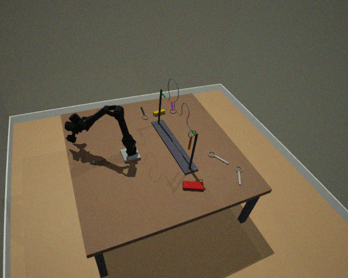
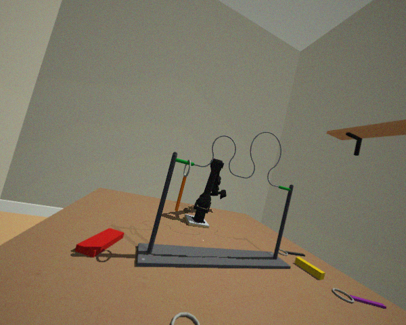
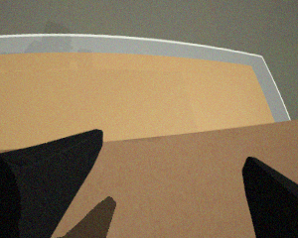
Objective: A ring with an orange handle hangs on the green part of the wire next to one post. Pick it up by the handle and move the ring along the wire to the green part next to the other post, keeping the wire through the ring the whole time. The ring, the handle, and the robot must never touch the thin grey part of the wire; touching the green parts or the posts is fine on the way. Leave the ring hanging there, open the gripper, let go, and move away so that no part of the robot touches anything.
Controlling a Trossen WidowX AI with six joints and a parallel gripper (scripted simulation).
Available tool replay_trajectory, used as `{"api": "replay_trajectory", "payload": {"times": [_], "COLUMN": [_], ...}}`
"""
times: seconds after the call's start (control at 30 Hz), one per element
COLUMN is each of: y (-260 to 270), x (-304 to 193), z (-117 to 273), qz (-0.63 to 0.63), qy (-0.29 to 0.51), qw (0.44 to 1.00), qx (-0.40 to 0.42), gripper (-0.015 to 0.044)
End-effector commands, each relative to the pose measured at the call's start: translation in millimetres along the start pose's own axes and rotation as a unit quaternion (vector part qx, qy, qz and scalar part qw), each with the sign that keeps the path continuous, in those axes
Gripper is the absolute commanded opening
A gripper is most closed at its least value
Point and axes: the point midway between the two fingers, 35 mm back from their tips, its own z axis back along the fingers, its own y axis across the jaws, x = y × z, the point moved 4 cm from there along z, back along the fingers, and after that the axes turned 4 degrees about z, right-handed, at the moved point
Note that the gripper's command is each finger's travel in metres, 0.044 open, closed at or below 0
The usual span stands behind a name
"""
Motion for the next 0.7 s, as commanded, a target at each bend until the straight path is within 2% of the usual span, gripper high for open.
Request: {"api": "replay_trajectory", "payload": {"times": [0.0, 0.27, 0.43, 0.67], "y": [0, -19, -54, -120], "x": [0, 13, 6, -39], "z": [0, 16, 24, 35], "qz": [-0.001, -0.068, -0.151, -0.254], "qy": [0.000, -0.005, 0.002, 0.034], "qw": [1.000, 0.998, 0.987, 0.959], "qx": [0.000, -0.012, -0.055, -0.124], "gripper": [0.0374, 0.0164, 0.0160, 0.0160]}}
